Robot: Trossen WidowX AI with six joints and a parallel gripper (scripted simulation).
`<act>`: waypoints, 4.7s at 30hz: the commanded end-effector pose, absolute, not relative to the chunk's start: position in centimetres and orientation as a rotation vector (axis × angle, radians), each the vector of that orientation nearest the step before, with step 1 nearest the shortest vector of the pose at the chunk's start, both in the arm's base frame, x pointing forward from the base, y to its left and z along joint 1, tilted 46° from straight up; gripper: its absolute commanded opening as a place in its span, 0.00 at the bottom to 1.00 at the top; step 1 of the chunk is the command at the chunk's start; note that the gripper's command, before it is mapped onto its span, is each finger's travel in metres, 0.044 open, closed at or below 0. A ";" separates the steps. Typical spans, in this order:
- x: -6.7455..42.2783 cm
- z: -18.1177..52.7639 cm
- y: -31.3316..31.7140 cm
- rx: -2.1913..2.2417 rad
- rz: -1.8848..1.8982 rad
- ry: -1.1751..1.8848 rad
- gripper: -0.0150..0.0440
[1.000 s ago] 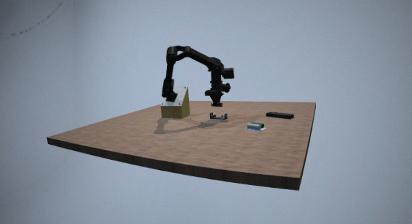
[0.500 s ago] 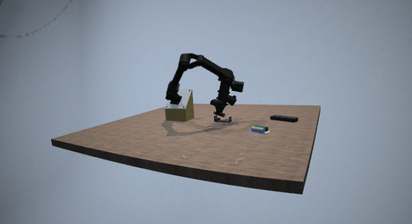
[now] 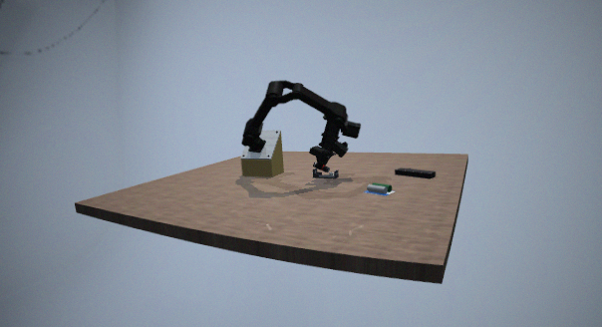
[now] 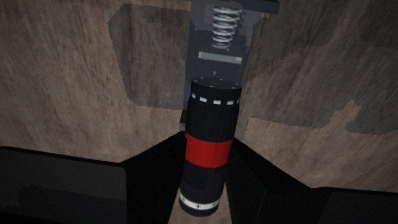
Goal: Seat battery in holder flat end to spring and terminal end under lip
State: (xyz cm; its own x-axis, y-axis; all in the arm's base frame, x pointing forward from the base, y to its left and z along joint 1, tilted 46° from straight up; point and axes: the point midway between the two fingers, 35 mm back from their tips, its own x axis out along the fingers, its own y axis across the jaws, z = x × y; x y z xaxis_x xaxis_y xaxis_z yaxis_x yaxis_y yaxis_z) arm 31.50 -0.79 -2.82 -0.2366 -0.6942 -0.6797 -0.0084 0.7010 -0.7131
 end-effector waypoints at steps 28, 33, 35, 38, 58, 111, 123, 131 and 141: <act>32.4 -3.4 -1.4 -0.507 -0.782 1.858 0.38; 32.7 -3.4 -1.5 -0.507 -0.783 1.858 0.38; 32.8 -3.5 -1.5 -0.508 -0.783 1.858 0.38; 33.0 -3.5 -1.5 -0.508 -0.783 1.858 0.38; 33.9 -3.5 -1.5 -0.508 -0.783 1.858 0.38; 34.9 -3.4 -1.5 -0.501 -0.773 1.849 0.38; 34.9 -3.4 -1.5 -0.498 -0.771 1.850 0.38; 34.9 -3.5 -1.5 -0.502 -0.760 1.834 0.38; 34.9 -3.7 -1.5 -0.509 -0.735 1.796 0.38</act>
